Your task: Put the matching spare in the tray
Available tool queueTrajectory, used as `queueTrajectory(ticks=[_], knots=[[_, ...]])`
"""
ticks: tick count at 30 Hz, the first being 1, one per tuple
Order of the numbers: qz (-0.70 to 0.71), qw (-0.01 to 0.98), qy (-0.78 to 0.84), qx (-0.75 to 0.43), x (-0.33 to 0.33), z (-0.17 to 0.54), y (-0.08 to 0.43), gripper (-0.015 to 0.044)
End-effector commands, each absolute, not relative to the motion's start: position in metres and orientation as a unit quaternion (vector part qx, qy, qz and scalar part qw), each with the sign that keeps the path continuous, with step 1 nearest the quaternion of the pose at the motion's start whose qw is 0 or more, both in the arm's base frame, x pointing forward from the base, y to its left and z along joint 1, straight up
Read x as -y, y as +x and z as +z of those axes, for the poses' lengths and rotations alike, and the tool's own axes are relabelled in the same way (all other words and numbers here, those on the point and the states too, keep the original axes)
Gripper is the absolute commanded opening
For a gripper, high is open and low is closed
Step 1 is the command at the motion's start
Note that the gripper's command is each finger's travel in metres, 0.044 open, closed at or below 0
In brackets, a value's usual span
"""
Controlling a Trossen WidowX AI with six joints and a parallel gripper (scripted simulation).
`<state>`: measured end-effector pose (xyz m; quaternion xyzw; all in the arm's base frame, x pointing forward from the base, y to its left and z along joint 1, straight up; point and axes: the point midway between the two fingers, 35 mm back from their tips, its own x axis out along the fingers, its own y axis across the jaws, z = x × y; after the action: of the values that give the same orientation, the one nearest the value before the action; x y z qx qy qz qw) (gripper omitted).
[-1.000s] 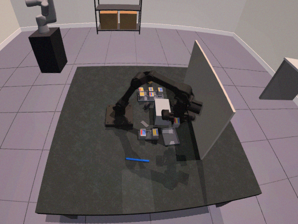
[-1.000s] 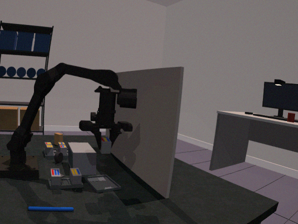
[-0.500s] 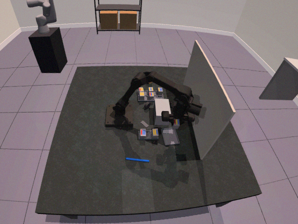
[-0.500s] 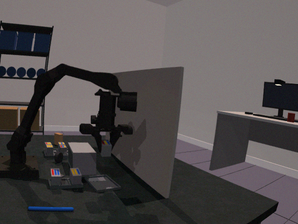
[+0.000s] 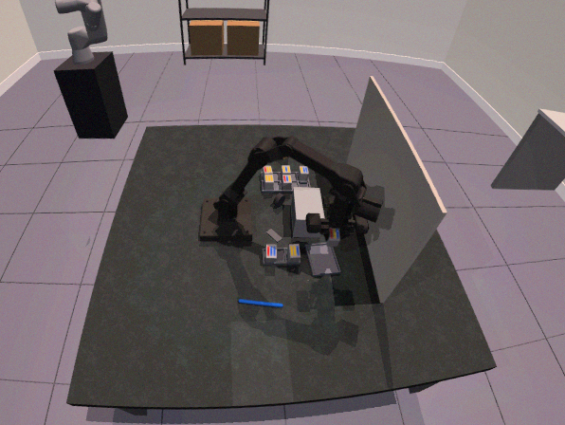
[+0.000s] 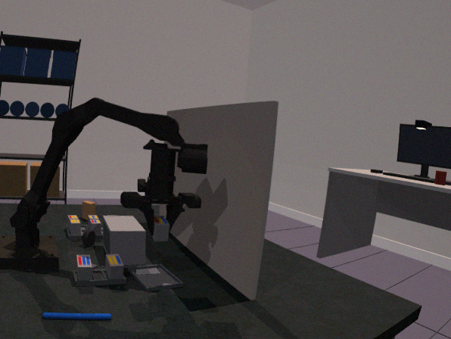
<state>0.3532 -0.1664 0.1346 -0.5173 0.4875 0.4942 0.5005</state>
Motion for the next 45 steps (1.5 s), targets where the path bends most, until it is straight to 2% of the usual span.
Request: queueTrajectory(ticks=[1,45], knots=[[0.496,0.499,-0.517,-0.488,0.166,0.130,0.353,0.0000],[0.496,0.499,-0.517,-0.488,0.167,0.098,0.354,0.0000]])
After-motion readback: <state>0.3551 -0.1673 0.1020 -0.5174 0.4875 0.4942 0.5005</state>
